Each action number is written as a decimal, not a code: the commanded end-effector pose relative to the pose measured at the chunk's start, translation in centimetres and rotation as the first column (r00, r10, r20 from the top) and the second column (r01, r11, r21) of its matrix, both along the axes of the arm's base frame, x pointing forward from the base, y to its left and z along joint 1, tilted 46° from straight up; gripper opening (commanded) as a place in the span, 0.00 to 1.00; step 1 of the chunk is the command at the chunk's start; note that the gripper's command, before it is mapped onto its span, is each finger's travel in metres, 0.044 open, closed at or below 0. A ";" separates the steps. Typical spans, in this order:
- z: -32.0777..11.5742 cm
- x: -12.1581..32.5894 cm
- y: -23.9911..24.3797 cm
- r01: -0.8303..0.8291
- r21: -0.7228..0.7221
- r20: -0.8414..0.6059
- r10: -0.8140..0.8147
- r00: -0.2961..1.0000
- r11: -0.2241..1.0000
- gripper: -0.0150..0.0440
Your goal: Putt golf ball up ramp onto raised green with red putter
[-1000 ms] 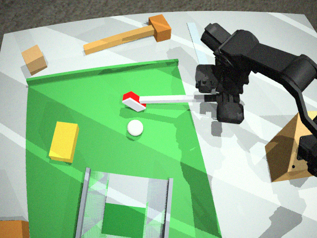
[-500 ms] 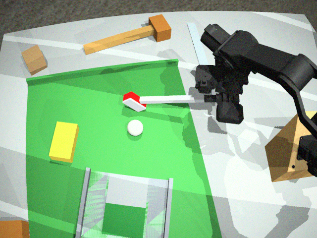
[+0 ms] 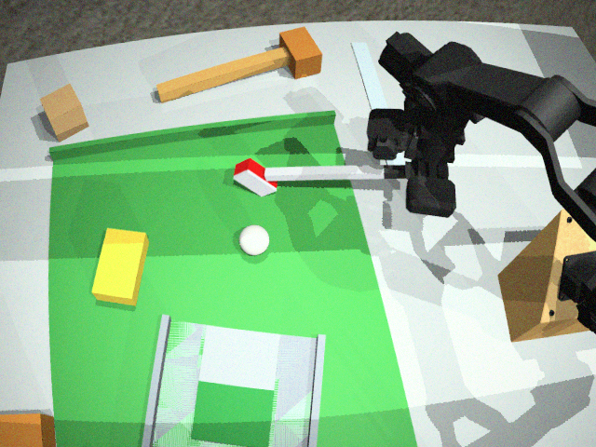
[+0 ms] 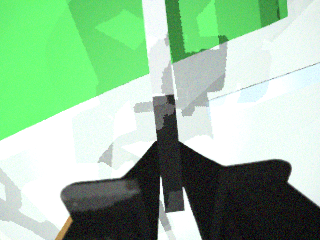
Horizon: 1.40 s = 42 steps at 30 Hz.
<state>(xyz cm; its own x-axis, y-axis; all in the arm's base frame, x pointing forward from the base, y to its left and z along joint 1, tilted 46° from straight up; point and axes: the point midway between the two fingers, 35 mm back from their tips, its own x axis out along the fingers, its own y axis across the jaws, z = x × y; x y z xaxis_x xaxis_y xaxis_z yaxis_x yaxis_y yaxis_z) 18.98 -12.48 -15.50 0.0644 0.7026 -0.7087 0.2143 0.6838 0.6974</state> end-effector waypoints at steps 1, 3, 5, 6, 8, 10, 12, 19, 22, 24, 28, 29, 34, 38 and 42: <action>1.3 0.7 1.0 0.003 -0.002 -0.002 -0.003 1.000 1.000 0.25; 3.2 1.6 2.5 0.004 -0.005 -0.001 -0.004 1.000 1.000 0.25; 5.0 2.3 4.2 0.004 -0.005 0.000 -0.004 1.000 1.000 0.25; 5.8 2.5 5.1 0.003 -0.004 0.001 -0.003 1.000 1.000 0.25; 7.5 2.8 6.9 0.002 0.000 0.003 -0.002 1.000 1.000 0.25; 9.0 2.9 8.7 0.000 0.006 0.005 0.000 1.000 1.000 0.25; 9.4 2.9 9.3 -0.002 0.009 0.005 0.001 1.000 1.000 0.25; 10.4 2.9 8.1 -0.001 0.006 0.005 0.001 1.000 1.000 0.25; 11.6 2.8 6.9 -0.001 0.005 0.005 0.001 1.000 1.000 0.25; 12.5 2.7 6.0 -0.001 0.005 0.004 0.001 1.000 1.000 0.25; 13.6 2.5 4.9 -0.001 0.006 0.004 0.001 1.000 1.000 0.25; 13.6 2.5 4.9 -0.001 0.006 0.004 0.001 1.000 1.000 0.25; 13.1 2.6 5.5 0.004 0.007 0.001 -0.004 1.000 1.000 0.25; 13.1 2.6 5.5 0.004 0.007 0.001 -0.004 1.000 1.000 0.25; 13.1 2.6 5.5 0.004 0.007 0.001 -0.004 1.000 1.000 0.25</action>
<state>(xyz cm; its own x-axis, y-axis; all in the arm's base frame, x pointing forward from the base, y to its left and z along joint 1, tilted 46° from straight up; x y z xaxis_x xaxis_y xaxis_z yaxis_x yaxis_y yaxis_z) 21.52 -7.02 -2.41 0.0654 0.7080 -0.7031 0.2141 0.6783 0.7029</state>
